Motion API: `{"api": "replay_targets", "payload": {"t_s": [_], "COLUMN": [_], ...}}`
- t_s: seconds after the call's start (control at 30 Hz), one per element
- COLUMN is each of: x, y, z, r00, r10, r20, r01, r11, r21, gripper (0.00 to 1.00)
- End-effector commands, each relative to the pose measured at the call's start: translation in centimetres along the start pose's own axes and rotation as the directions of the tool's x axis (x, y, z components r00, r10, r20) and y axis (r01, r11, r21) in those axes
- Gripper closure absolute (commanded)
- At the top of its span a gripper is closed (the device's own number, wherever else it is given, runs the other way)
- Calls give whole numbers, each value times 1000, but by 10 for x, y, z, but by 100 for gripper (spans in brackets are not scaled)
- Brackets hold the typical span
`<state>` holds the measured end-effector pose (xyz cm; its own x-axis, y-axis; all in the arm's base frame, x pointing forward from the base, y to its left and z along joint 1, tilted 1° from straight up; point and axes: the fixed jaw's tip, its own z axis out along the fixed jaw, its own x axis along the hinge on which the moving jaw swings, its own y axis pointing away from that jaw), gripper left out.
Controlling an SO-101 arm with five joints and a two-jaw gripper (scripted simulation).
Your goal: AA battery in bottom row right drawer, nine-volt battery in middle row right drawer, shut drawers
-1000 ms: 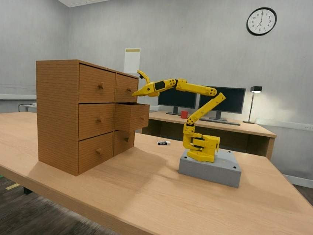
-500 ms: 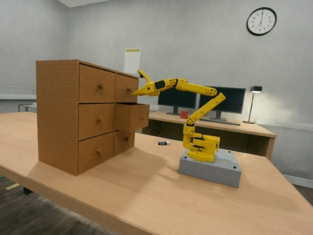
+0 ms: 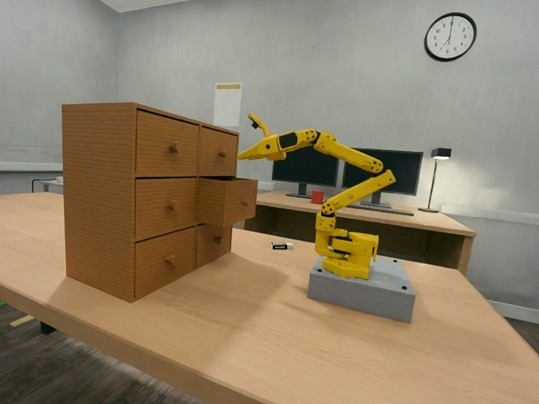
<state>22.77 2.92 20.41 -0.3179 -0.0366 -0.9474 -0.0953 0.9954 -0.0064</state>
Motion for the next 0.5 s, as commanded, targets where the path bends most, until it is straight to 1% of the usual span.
{"api": "replay_targets", "payload": {"t_s": [0.0, 0.07, 0.37, 0.47], "x": [6, 6, 13, 13], "y": [-1, -1, -1, -1], "z": [-11, -11, -32, -32], "r00": [1000, 1000, 1000, 1000], "r10": [-8, -8, -9, -9], "r20": [-13, -13, -13, -13], "r01": [8, 8, 9, 9], "r11": [1000, 1000, 1000, 1000], "r21": [4, 4, 3, 3], "gripper": [66, 66, 66, 66]}}
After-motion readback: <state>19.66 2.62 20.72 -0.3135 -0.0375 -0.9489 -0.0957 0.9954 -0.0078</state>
